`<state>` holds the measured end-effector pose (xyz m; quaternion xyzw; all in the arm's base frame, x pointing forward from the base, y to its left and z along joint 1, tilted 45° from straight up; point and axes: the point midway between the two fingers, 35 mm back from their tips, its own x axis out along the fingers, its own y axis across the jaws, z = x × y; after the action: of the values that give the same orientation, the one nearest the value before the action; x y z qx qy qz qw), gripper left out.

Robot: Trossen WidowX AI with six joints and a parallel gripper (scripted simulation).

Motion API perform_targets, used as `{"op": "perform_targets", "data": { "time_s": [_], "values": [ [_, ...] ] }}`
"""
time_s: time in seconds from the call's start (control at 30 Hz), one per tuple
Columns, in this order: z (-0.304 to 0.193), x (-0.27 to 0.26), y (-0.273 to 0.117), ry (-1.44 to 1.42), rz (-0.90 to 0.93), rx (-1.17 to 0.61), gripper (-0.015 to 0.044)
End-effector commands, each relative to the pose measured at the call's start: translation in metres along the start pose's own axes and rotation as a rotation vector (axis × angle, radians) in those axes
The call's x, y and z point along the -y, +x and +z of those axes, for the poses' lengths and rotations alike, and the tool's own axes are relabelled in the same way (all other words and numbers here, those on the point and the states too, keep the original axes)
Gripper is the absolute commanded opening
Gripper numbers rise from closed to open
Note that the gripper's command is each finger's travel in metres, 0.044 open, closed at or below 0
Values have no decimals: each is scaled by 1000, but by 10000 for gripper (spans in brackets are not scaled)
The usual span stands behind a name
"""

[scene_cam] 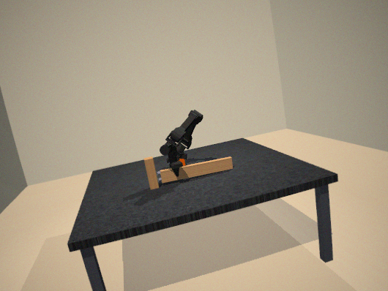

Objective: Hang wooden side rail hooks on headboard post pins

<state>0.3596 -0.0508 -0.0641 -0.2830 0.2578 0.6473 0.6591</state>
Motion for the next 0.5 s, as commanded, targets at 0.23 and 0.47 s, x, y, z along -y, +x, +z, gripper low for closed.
{"op": "perform_targets", "data": {
  "time_s": [0.23,0.47],
  "values": [
    [-4,0,-3,-2,-5,-6,0],
    [-5,0,-4,-2,-5,-7,0]
  ]
}}
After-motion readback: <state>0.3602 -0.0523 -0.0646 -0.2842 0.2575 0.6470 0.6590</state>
